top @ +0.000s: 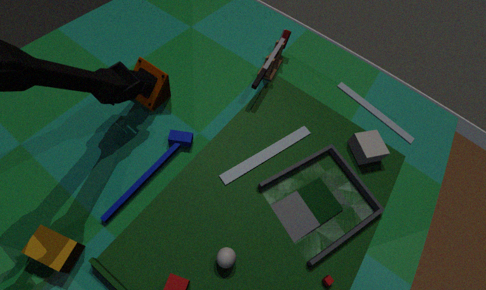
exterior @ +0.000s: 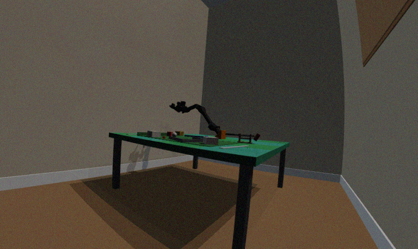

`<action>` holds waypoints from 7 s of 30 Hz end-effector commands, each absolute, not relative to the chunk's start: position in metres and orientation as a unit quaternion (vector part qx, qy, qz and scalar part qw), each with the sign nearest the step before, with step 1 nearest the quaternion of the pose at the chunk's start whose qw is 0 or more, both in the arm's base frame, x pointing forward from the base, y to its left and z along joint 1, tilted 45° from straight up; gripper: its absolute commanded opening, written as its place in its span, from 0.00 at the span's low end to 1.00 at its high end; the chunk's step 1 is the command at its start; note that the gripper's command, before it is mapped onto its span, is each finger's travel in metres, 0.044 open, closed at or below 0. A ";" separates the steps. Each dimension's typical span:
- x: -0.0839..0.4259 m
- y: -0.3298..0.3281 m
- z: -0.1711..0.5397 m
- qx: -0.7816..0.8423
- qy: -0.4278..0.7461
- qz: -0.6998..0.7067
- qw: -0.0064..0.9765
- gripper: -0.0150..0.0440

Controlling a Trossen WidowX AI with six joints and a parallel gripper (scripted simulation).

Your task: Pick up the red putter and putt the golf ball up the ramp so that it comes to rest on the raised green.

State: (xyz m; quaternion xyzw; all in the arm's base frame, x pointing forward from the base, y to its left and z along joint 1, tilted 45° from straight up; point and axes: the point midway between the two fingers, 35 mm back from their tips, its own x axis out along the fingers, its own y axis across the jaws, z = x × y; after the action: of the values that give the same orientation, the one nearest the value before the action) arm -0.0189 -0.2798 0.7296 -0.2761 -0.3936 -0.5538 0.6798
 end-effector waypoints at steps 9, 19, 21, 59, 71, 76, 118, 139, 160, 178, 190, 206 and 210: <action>0.033 -0.345 0.687 -0.188 -0.352 -0.551 0.732 1.00; 0.139 -0.402 0.614 -0.092 -0.258 -0.526 0.805 1.00; 0.163 -0.407 0.598 -0.077 -0.235 -0.516 0.820 1.00; 0.532 -0.154 0.248 -0.087 0.262 -0.147 0.950 1.00; 0.522 0.006 0.109 -0.225 0.445 0.041 0.866 1.00; 0.490 0.072 0.055 -0.302 0.507 0.128 0.797 1.00; 0.248 0.178 -0.120 -0.624 0.590 0.409 0.309 1.00; 0.248 0.162 -0.137 -0.624 0.590 0.408 0.309 1.00; 0.249 0.165 -0.135 -0.623 0.590 0.408 0.313 0.28; 0.249 0.226 -0.075 -0.622 0.589 0.410 0.313 0.25; 0.265 0.213 -0.038 -0.602 0.612 0.359 0.367 0.25; 0.296 0.143 0.053 -0.512 0.664 0.169 0.518 0.25; 0.299 0.123 0.074 -0.484 0.669 0.118 0.551 0.25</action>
State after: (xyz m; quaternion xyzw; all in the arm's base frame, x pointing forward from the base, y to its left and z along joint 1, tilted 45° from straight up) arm 0.2981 0.1365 0.0599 -0.5034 0.6660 0.1525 0.5289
